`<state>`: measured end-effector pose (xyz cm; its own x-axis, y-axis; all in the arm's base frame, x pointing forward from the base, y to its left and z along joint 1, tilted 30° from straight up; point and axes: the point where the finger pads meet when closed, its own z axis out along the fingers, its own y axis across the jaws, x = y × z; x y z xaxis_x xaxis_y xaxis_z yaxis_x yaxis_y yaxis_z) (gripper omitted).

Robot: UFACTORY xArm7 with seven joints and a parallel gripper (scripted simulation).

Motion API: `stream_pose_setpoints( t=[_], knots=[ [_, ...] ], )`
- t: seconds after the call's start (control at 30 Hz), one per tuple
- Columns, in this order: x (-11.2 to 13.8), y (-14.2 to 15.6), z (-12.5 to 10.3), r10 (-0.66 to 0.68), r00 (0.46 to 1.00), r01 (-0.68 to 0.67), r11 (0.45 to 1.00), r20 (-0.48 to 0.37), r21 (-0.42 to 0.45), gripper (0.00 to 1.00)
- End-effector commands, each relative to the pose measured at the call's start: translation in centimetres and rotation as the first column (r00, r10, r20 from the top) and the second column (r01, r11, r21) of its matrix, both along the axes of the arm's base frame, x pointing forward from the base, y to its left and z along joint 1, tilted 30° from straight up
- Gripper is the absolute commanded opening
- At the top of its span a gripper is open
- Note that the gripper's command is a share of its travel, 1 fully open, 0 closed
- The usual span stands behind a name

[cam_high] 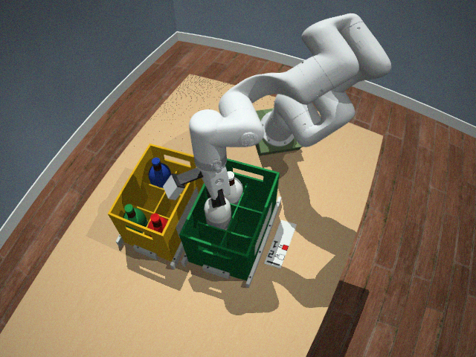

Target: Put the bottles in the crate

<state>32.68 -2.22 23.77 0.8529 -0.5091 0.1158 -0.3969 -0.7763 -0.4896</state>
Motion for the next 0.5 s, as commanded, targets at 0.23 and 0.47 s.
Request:
stream_pose_setpoints(
  t=[0.23, 0.47],
  knots=[
    [0.08, -0.08, 0.16, -0.002, 1.000, 0.002, 1.000, 0.004, -0.001, 0.00],
    [0.16, 0.01, -0.05, -0.002, 1.000, 0.002, 1.000, 0.004, -0.001, 0.00]
  ],
)
